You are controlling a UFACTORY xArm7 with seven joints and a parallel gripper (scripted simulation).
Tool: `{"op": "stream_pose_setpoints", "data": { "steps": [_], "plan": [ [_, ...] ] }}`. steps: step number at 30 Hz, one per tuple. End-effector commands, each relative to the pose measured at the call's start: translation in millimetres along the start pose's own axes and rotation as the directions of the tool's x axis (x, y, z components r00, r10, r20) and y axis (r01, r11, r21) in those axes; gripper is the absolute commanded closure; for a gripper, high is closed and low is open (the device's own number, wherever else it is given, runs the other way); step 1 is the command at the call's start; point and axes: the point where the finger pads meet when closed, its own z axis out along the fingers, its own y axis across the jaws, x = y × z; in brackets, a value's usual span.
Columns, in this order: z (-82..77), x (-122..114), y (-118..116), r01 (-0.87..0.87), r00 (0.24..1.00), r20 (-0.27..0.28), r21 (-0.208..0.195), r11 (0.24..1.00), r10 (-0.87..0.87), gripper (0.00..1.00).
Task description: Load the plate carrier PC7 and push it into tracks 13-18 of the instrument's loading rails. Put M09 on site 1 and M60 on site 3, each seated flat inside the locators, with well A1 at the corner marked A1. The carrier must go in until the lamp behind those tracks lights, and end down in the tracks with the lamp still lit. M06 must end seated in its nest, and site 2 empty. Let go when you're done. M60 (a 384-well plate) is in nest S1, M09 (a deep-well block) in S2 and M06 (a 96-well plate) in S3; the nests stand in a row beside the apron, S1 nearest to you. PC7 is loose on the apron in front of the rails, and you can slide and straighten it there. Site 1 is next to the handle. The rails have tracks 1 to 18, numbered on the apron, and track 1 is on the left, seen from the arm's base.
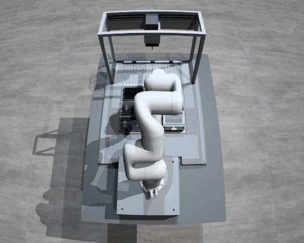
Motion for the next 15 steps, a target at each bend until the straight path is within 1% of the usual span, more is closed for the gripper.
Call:
{"op": "stream_pose_setpoints", "data": {
  "steps": [1, 15],
  "plan": [
    [6.6, 0, 2, 0.0, 1.0, 0.0, -0.004, 1.0, 0.0, 0.0],
    [28.3, 0, 2, 0.0, 1.0, 0.0, -0.004, 1.0, 0.0, 0.0]
  ]
}}
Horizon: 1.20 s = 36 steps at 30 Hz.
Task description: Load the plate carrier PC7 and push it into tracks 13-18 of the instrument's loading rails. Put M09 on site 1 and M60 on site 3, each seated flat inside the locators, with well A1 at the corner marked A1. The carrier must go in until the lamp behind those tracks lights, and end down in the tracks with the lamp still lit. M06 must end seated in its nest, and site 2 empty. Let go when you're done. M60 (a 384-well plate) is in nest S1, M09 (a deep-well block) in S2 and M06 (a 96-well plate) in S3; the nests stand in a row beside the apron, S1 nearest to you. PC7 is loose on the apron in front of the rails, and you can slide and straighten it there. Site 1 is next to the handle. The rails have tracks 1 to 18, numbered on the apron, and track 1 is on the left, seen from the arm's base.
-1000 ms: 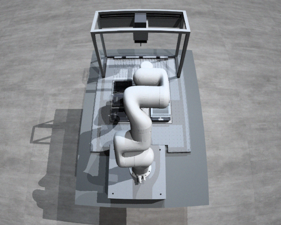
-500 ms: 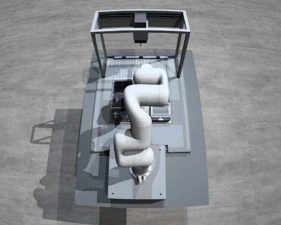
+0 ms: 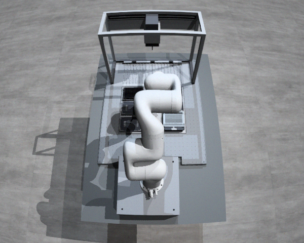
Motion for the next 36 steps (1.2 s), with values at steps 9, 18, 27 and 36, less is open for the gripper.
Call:
{"op": "stream_pose_setpoints", "data": {
  "steps": [9, 18, 27, 36],
  "plan": [
    [18.3, 0, 2, 0.0, 1.0, 0.0, -0.004, 1.0, 0.0, 0.0],
    [19.8, 0, 2, 0.0, 1.0, 0.0, -0.004, 1.0, 0.0, 0.0],
    [22.4, 0, 2, 0.0, 1.0, 0.0, -0.004, 1.0, 0.0, 0.0],
    [28.5, 0, 2, 0.0, 1.0, 0.0, -0.004, 1.0, 0.0, 0.0]
  ]
}}
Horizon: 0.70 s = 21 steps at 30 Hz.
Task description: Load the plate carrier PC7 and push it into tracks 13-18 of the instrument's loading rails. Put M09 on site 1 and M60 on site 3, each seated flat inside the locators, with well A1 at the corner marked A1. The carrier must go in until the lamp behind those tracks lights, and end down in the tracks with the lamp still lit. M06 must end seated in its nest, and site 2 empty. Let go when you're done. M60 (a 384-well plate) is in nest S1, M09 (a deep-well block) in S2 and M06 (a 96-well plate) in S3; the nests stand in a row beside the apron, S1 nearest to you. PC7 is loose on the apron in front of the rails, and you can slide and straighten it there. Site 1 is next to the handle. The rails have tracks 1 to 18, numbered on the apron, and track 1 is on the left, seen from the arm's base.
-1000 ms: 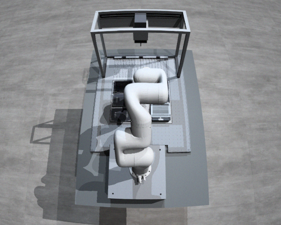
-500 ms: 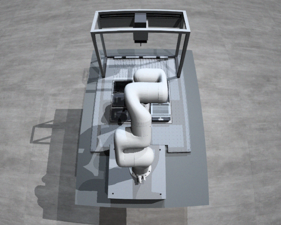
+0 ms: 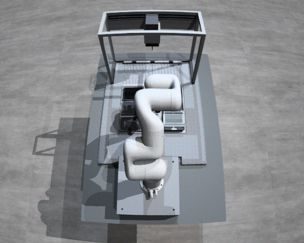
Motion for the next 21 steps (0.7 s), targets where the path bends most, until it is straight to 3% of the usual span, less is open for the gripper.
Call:
{"op": "stream_pose_setpoints", "data": {
  "steps": [1, 21],
  "plan": [
    [1.7, 0, 2, 0.0, 1.0, 0.0, -0.004, 1.0, 0.0, 0.0],
    [13.0, 0, 2, 0.0, 1.0, 0.0, -0.004, 1.0, 0.0, 0.0]
  ]
}}
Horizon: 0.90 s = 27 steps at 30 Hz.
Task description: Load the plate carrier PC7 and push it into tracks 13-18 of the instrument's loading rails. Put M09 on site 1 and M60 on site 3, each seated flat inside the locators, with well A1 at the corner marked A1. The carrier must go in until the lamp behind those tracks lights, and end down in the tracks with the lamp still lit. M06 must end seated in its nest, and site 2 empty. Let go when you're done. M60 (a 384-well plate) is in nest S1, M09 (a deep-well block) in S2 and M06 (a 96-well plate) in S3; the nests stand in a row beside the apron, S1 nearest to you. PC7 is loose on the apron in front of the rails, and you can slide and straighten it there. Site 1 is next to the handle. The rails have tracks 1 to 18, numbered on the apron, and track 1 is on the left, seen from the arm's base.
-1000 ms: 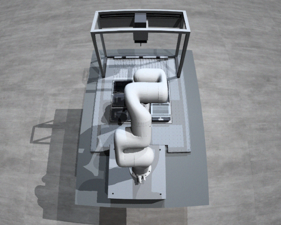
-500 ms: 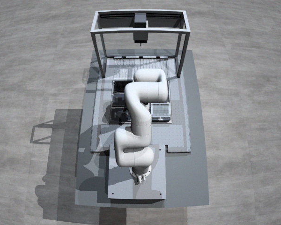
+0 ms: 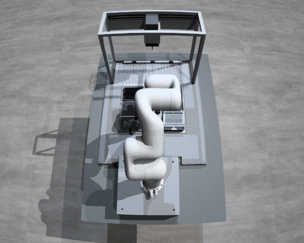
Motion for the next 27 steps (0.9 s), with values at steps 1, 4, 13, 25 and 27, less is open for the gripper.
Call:
{"op": "stream_pose_setpoints", "data": {
  "steps": [1, 4, 13, 25, 27],
  "plan": [
    [0.8, -0.1, 1.7, 0.0, 1.0, 0.0, -0.004, 1.0, 0.0, 0.0],
    [0.8, -0.1, 1.7, 0.0, 1.0, 0.0, -0.004, 1.0, 0.0, 0.0],
    [0.8, -1.6, 1.7, 0.0, 1.0, 0.0, -0.004, 1.0, 0.0, 0.0],
    [0.8, -6.6, 1.7, 0.0, 1.0, 0.0, -0.004, 1.0, 0.0, 0.0],
    [0.8, -7.6, 1.7, 0.0, 1.0, 0.0, -0.004, 1.0, 0.0, 0.0]
  ]
}}
